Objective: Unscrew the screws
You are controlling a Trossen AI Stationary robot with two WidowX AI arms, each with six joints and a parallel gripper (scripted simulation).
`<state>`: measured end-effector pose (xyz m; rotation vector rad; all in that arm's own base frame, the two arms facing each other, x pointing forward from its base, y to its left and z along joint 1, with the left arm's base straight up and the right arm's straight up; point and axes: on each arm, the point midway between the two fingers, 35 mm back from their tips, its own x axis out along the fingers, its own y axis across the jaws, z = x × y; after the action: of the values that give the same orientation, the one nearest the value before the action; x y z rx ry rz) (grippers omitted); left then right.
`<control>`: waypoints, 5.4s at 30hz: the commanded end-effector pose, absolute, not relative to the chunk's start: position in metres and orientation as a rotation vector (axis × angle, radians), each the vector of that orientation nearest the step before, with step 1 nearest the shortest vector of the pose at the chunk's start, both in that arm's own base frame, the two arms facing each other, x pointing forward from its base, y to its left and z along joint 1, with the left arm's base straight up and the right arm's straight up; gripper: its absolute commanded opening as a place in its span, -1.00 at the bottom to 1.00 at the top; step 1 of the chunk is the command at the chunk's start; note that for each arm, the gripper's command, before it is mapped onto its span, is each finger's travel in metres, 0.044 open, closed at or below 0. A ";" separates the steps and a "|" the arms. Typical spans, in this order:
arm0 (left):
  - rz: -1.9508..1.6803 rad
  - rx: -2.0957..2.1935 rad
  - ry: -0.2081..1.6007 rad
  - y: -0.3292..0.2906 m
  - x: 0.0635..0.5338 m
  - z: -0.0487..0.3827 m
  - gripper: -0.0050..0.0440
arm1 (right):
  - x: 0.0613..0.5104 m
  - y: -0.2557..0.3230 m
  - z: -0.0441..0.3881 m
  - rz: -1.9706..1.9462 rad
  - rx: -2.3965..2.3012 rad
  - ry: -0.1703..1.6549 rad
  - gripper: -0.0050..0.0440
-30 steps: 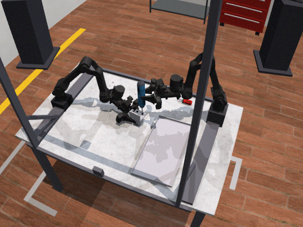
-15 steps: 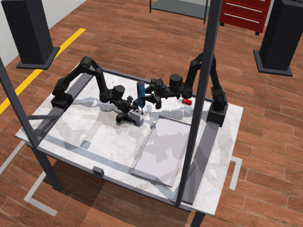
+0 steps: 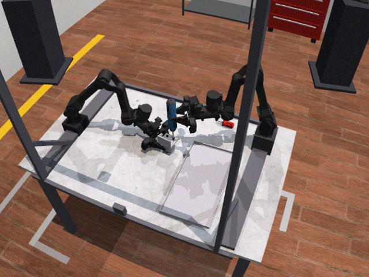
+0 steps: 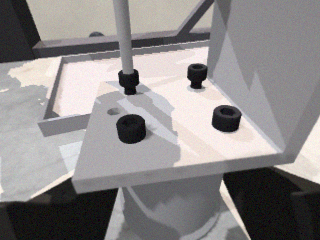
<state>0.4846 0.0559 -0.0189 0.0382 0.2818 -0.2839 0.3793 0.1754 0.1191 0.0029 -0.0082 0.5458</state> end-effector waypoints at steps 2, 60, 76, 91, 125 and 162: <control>-0.283 0.051 0.251 0.057 0.489 -0.005 0.19 | 0.379 0.175 0.110 0.542 -0.007 0.021 -0.14; -0.283 0.051 0.251 0.057 0.489 -0.005 0.39 | 0.381 0.176 0.138 0.543 -0.004 0.002 -0.14; -0.283 0.059 0.244 0.065 0.464 0.006 0.84 | 0.380 0.175 0.134 0.543 -0.005 0.014 -0.14; -0.253 0.122 0.294 0.102 0.428 0.017 -0.04 | 0.380 0.175 0.134 0.543 -0.005 0.014 -0.14; -0.296 0.098 0.495 0.093 0.445 0.086 -0.39 | 0.380 0.175 0.134 0.543 -0.005 0.014 -0.14; -0.296 0.094 0.489 0.071 0.510 0.048 -0.71 | 0.380 0.175 0.134 0.543 -0.005 0.014 -0.14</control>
<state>0.5050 0.0711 0.0312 0.0763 0.5266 -0.2971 0.3786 0.1749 0.1241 -0.0082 0.0386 0.5449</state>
